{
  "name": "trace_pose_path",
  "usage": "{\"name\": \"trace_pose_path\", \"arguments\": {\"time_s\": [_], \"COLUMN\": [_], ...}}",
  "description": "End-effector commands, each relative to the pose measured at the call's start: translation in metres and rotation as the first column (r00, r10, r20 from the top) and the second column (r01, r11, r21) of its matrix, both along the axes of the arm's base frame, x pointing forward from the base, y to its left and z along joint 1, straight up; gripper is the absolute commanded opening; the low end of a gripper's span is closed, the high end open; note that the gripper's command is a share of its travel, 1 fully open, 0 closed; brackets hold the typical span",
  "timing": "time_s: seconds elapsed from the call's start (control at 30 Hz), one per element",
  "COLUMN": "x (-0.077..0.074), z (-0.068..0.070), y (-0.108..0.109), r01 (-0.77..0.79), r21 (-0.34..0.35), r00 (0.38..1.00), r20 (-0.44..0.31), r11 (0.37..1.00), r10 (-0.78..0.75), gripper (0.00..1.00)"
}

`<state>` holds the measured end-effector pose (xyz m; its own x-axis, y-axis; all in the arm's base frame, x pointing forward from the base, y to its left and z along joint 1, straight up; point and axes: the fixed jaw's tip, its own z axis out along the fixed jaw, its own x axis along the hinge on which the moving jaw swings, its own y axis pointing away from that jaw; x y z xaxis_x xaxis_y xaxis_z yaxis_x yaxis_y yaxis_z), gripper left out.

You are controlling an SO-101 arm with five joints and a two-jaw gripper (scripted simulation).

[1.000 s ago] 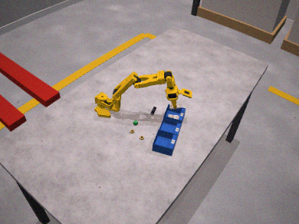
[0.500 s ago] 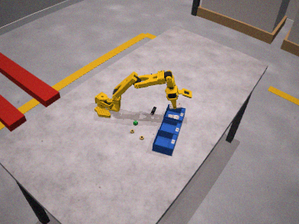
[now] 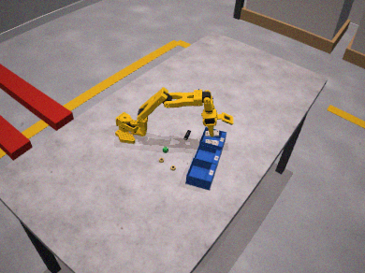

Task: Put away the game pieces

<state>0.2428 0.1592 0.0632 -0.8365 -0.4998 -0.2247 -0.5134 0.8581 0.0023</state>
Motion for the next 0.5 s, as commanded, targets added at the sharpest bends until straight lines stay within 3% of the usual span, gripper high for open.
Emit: {"name": "trace_pose_path", "arguments": {"time_s": [0.0,0.47], "x": [0.0039,0.0042], "z": [0.0135,0.0106], "y": [0.0047,0.0049], "r01": [-0.019,-0.019], "r21": [0.039,0.039], "r00": [0.998,0.998], "r20": [0.067,0.067], "r11": [0.999,0.999], "r10": [0.016,0.016], "gripper": [0.00,0.00]}}
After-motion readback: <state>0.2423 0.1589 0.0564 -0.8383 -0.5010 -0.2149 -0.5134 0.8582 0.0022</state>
